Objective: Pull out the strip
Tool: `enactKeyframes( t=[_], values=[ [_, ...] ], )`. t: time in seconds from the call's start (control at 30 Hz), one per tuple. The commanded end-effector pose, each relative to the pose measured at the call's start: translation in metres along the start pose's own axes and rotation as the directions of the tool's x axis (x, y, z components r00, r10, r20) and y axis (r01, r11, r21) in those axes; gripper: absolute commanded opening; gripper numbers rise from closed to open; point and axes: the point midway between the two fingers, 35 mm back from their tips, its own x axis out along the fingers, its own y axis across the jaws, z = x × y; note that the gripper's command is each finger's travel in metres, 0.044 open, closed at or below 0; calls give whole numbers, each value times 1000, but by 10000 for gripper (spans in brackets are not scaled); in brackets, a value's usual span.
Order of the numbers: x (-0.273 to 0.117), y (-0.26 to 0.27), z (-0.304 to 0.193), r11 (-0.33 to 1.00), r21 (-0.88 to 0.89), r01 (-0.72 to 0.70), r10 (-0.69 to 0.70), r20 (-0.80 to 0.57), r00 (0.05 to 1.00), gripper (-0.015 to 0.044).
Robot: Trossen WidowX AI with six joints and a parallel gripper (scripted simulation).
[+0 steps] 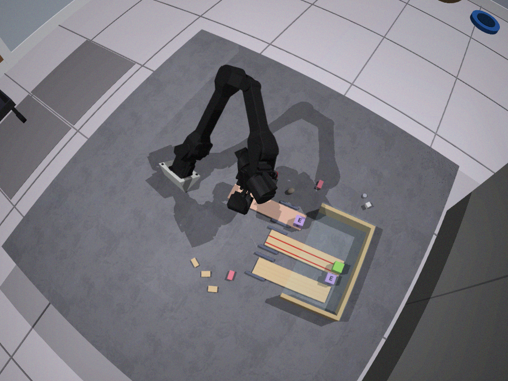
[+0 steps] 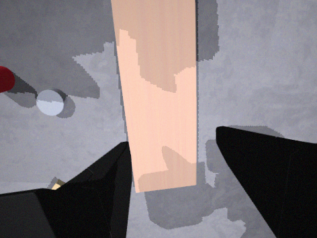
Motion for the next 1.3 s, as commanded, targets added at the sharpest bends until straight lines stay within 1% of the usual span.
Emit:
enactKeyframes(
  t=[0.0, 0.13, 1.27],
  values=[
    [-1, -1, 15, 1000, 2, -6, 6, 2, 1000, 341],
    [-4, -3, 30, 1000, 1, -6, 6, 3, 1000, 440],
    [-20, -13, 164, 1000, -4, -5, 5, 8, 1000, 440]
  ],
)
